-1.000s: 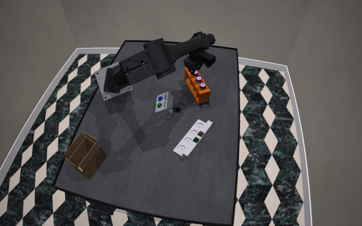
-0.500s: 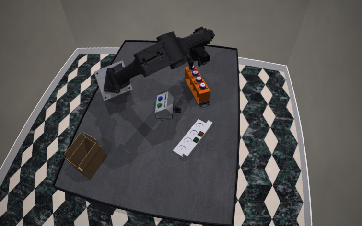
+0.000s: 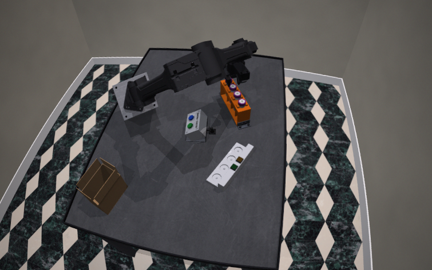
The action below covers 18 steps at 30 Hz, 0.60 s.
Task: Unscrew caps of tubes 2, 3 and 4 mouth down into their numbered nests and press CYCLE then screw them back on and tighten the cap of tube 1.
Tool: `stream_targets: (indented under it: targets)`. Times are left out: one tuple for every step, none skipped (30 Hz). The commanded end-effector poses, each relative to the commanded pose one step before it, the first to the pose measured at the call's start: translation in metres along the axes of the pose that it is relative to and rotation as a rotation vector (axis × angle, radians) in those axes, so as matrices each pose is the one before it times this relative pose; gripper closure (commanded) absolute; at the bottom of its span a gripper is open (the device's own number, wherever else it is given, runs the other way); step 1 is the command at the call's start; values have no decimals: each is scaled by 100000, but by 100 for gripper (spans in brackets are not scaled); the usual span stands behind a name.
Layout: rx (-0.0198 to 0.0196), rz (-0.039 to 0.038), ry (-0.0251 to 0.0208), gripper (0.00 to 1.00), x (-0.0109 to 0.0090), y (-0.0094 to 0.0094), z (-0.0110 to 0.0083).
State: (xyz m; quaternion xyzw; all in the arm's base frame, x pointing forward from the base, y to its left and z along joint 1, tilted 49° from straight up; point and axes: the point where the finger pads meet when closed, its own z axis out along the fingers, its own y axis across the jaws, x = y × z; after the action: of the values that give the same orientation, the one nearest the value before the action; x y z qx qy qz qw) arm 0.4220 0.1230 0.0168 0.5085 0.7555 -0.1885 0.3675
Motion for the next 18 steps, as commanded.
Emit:
stream_targets:
  targets:
    - [962, -1727, -377, 51, 162, -283, 1594]
    - [6, -3, 8, 51, 2, -4, 250]
    - [5, 0, 28, 51, 4, -1, 1]
    - [0, 0, 1, 51, 0, 0, 1]
    - [-2833, 1483, 587, 51, -111, 1016, -1383]
    - [0, 0, 0, 51, 0, 0, 0]
    - [0, 0, 0, 51, 0, 0, 0]
    - [1504, -1036, -385, 51, -35, -810, 852]
    - [538, 115, -15, 51, -49, -92, 273]
    - [314, 3, -49, 51, -10, -64, 183]
    - [125, -147, -29, 51, 56, -44, 102]
    - [110, -130, -26, 51, 50, -42, 96]
    - [106, -124, -25, 51, 48, -43, 94]
    - [0, 0, 0, 51, 0, 0, 0]
    - [0, 0, 0, 51, 0, 0, 0]
    - [-256, -497, 8, 51, 215, -7, -61]
    - [130, 92, -18, 51, -34, -30, 105]
    - [263, 228, -29, 51, -95, -43, 162]
